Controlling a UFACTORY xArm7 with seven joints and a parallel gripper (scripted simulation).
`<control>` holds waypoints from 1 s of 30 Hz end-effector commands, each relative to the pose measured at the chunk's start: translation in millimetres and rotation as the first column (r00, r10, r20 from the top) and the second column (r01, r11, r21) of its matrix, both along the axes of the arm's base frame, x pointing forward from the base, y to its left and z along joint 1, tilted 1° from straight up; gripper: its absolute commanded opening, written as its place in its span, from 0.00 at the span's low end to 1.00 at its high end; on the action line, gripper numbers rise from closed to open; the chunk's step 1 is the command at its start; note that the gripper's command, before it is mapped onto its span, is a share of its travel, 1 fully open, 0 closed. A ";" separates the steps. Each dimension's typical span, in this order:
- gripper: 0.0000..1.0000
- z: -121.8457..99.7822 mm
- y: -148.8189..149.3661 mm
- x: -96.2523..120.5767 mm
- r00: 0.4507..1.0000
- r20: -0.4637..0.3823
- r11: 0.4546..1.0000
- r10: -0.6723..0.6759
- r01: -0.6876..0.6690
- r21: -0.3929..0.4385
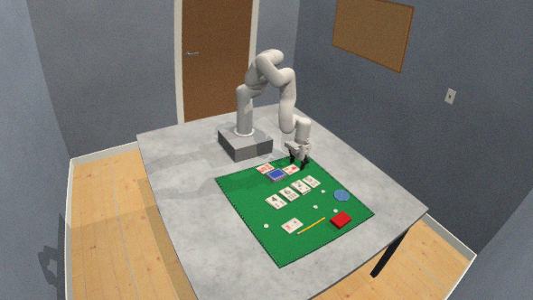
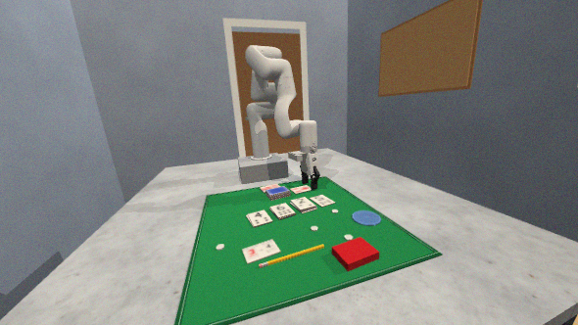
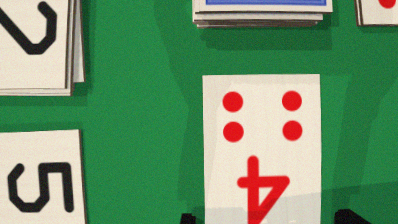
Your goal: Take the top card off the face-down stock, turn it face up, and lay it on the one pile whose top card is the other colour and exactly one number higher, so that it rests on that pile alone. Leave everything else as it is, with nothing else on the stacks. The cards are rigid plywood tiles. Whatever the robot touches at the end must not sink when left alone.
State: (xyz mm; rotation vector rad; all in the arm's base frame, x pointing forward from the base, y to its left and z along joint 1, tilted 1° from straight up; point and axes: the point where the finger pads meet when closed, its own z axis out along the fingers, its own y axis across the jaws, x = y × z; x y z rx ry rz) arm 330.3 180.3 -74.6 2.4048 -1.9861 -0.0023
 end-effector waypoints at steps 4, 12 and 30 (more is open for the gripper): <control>0.87 23.0 1.0 1.9 1.000 0.004 1.000 0.000 0.000 0.002; 0.87 50.3 1.2 2.3 1.000 0.004 1.000 0.000 0.000 0.002; 0.87 86.7 1.5 2.7 1.000 0.004 1.000 0.000 0.000 0.002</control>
